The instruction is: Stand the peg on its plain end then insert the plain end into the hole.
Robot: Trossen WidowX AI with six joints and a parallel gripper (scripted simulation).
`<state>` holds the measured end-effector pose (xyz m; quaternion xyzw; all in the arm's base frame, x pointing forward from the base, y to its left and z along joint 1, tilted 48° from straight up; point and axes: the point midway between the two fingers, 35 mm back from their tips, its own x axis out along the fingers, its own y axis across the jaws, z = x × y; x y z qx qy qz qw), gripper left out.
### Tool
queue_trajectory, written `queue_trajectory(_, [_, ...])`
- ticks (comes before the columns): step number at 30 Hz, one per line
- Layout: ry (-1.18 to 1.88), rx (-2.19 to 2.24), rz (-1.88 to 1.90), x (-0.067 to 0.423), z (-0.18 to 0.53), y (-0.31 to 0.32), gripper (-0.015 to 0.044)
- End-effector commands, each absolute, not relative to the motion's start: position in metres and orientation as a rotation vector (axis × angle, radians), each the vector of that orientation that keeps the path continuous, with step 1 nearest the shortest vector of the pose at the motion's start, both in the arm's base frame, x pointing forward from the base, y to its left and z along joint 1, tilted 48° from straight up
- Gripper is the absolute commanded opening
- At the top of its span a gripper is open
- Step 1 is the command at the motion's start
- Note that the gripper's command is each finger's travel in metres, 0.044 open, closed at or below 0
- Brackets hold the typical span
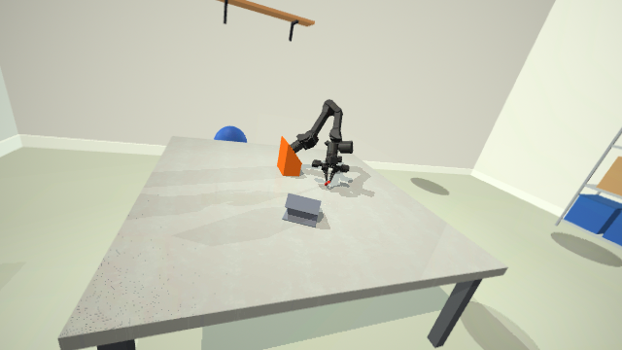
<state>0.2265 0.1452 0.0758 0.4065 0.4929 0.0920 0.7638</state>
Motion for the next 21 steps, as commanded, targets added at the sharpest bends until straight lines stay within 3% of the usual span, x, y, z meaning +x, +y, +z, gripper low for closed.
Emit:
queue_trajectory(1, [1.040,0.887,0.178,0.223,0.075,0.144,0.0051])
queue_trajectory(21, [0.879,0.888,0.099,0.211,0.081,0.142,0.0051])
